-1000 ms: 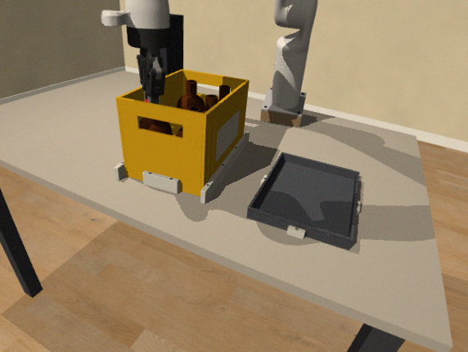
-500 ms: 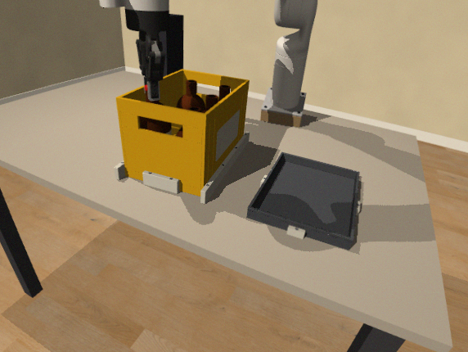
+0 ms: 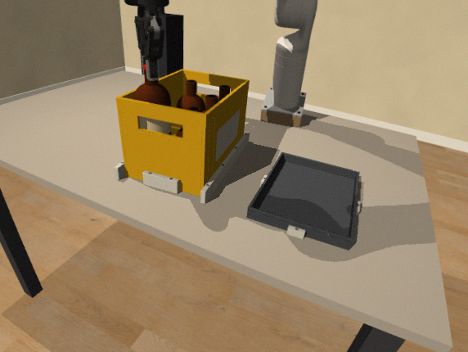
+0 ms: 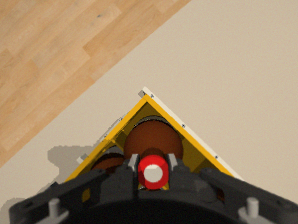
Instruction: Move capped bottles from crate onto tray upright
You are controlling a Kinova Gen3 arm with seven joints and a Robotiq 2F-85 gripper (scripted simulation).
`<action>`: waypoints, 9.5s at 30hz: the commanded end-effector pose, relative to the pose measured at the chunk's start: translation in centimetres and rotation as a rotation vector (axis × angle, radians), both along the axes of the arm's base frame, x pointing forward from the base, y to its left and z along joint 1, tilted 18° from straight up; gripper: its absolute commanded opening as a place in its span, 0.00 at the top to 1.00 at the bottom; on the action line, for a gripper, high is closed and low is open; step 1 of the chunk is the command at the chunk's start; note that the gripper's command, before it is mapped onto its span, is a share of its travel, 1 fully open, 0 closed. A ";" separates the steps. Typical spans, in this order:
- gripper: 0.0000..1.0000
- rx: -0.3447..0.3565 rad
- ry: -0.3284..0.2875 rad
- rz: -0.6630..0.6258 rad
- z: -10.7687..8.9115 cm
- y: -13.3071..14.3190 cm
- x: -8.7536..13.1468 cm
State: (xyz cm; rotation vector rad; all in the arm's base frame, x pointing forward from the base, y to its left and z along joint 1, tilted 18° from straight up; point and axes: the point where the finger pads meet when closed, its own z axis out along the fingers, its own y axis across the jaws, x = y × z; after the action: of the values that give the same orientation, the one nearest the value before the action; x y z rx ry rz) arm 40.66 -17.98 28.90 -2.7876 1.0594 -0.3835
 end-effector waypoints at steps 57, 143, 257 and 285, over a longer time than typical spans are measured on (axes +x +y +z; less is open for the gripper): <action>1.00 0.001 -0.021 0.008 10.1 3.0 -5.6; 1.00 0.001 -0.021 0.009 7.7 18.1 -15.3; 1.00 0.002 -0.021 0.009 6.2 33.3 -14.0; 1.00 0.004 -0.024 0.009 2.0 33.5 -12.7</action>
State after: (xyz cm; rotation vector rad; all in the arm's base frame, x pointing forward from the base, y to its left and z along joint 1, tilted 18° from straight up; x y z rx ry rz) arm 27.95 15.54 31.35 -2.7706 1.0389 -0.4188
